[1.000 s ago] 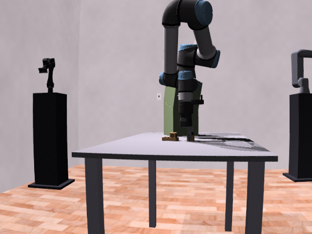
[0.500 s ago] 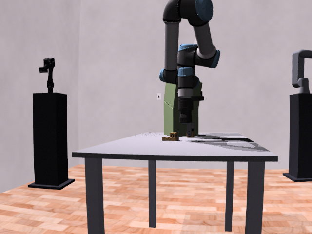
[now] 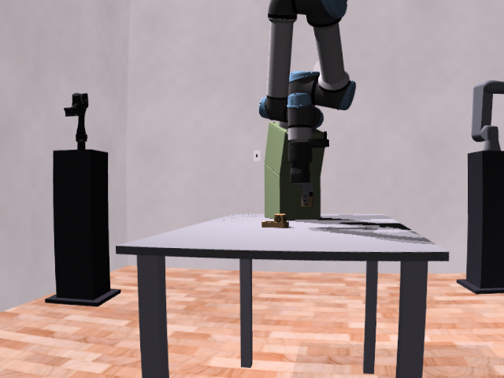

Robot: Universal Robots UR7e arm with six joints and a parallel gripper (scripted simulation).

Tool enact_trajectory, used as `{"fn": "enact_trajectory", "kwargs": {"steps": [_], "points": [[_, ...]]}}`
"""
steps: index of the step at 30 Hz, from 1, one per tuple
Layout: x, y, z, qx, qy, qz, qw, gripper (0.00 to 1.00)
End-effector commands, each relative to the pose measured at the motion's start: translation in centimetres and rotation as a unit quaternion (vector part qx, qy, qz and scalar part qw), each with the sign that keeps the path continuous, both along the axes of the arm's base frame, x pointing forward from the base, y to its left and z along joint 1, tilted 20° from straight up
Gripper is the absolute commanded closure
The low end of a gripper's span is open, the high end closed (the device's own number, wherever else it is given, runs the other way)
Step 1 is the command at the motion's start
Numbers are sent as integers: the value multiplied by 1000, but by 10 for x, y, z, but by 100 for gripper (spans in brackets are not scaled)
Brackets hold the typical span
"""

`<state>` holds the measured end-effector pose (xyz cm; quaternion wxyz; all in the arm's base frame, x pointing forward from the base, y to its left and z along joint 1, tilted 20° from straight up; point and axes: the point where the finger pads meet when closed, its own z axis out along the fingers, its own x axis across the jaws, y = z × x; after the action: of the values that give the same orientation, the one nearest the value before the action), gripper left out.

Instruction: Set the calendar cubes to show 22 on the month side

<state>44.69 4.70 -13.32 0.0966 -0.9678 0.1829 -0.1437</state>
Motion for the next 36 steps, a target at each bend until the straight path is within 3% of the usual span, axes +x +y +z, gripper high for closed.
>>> {"fn": "enact_trajectory", "kwargs": {"steps": [1, 11, 27, 36], "points": [[-5, -2, 14, 0, -1, 0, 1000, 40], [-10, -4, 29, 0, -1, 0, 1000, 40], [-10, -5, 31, 0, -1, 0, 1000, 40], [-18, -37, 25, -2, 2, 1, 1000, 40]]}}
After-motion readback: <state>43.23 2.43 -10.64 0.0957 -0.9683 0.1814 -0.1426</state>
